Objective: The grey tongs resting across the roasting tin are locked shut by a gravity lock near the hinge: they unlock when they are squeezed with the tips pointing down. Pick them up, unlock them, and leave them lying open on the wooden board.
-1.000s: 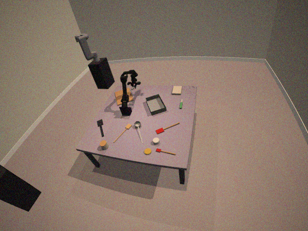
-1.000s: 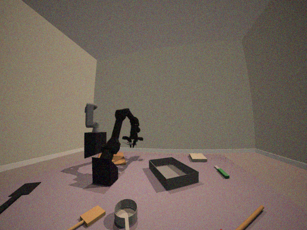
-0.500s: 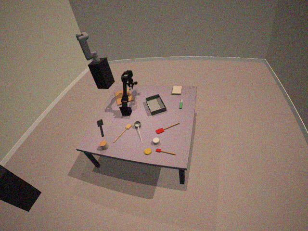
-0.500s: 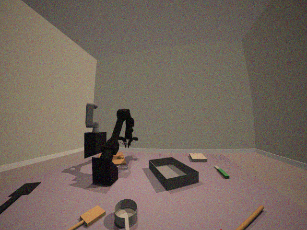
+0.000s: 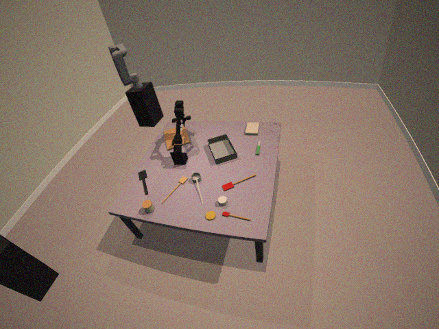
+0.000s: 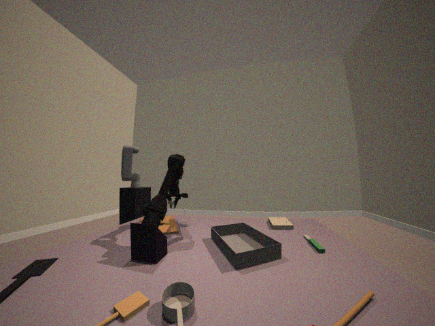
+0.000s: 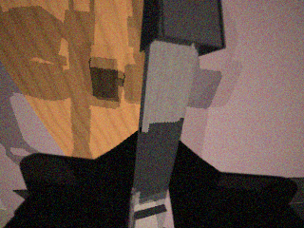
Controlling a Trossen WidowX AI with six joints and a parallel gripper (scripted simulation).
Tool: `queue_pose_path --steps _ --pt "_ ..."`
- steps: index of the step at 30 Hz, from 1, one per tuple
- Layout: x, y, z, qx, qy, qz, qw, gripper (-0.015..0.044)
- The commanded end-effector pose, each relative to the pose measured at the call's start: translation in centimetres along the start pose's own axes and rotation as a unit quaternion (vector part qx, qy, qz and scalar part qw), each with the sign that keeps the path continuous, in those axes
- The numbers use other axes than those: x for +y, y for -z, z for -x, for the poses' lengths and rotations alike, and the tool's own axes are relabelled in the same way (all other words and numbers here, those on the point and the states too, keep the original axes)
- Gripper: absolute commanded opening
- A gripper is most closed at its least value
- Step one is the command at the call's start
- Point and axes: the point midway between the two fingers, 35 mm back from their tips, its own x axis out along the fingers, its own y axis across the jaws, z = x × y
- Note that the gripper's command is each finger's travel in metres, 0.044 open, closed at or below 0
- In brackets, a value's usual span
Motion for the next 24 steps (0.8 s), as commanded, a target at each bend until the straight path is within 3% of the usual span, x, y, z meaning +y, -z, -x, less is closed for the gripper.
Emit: queue_pose_path --steps 1,24 --pt "1.3 0.0 0.3 -0.006 0.006 0.015 1.000 -0.0150" --pt "8.3 0.5 2.8 -0.068 0.018 0.096 0.993 -0.0150"
